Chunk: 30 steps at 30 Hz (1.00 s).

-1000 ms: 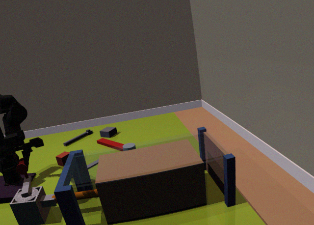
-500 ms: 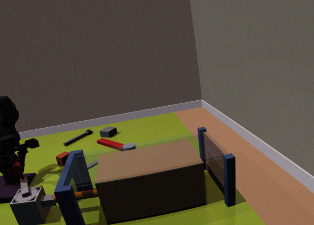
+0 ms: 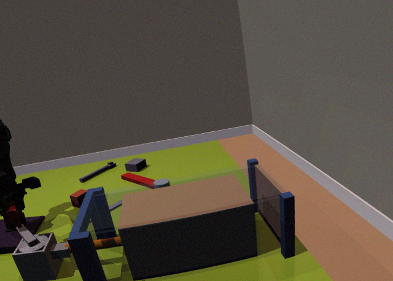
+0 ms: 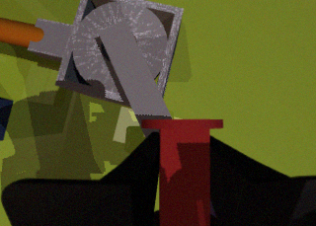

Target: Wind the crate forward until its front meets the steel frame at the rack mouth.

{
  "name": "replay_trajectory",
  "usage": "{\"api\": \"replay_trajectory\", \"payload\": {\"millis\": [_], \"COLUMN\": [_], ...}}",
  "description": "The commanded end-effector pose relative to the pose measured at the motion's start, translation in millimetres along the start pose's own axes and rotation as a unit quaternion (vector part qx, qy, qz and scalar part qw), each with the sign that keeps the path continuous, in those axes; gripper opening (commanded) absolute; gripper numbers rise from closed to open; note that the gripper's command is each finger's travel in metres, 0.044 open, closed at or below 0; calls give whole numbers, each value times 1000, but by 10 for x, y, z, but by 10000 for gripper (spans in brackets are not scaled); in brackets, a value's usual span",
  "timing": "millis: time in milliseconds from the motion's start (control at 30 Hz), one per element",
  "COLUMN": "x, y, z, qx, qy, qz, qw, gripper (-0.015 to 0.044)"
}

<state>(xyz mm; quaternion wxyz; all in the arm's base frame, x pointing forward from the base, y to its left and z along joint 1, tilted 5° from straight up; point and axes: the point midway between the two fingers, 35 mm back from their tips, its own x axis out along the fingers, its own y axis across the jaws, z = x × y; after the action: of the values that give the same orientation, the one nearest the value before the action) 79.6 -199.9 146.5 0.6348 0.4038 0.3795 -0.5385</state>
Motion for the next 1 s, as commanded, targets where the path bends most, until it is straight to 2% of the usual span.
{"api": "replay_trajectory", "payload": {"millis": [0, 967], "x": [39, 156], "y": [-133, -413], "z": [57, 344], "qx": [3, 3], "qy": [-5, -6], "qz": [-20, -21], "qw": [1000, 1000], "gripper": [0, 0]}}
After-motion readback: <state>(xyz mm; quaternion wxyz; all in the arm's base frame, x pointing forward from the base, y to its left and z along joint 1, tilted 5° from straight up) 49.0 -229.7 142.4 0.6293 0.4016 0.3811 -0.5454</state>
